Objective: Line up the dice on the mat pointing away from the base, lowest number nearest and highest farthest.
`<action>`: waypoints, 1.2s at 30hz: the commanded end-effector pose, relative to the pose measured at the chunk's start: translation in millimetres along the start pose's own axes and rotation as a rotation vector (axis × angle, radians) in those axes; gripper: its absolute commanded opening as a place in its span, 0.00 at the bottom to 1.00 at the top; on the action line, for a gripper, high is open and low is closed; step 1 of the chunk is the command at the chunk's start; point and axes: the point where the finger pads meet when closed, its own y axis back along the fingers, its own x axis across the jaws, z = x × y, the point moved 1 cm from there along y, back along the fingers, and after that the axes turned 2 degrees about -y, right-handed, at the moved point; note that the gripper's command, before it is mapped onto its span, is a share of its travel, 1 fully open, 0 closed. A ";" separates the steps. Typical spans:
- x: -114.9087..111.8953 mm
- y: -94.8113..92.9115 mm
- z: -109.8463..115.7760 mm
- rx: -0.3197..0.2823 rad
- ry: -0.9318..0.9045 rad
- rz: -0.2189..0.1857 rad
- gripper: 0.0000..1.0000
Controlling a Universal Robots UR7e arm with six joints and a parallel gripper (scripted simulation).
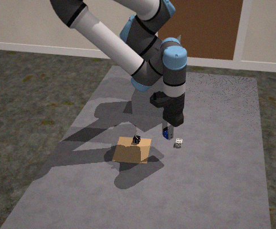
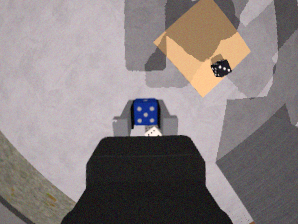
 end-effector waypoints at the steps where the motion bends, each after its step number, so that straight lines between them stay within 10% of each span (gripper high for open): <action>1: 9.3 1.1 -10.7 -0.003 0.045 -0.002 0.49; 24: 101.0 5.5 -87.9 0.000 0.498 0.000 0.49; 36: 110.9 5.8 -93.2 0.001 0.542 0.002 0.49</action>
